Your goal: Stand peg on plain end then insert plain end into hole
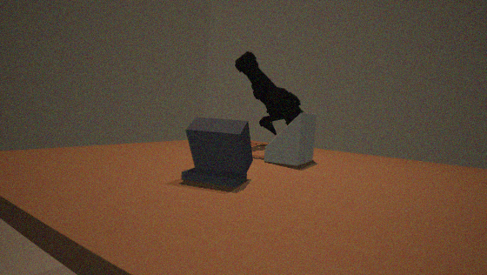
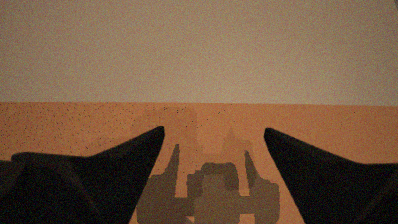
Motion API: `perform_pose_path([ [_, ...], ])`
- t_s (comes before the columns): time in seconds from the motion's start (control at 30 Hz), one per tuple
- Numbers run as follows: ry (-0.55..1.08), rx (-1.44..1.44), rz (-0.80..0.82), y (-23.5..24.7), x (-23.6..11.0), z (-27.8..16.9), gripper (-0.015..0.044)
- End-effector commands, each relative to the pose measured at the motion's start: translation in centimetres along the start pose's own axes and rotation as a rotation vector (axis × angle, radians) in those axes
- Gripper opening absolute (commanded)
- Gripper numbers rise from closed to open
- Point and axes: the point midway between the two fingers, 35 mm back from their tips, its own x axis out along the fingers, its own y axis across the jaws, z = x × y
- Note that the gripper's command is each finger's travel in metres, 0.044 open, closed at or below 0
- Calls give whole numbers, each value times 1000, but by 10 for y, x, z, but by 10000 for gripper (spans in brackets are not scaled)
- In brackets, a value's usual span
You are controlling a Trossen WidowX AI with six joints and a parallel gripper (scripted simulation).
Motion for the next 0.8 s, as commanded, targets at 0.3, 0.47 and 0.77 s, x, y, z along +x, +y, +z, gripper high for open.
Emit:
perform_pose_path([
  [0.3, -43, -296, 130, 70, -24, -36, 440],
  [0.47, -62, -408, 185, 96, -35, -53, 440],
  [0.77, -95, -609, 289, 139, -60, -91, 440],
])
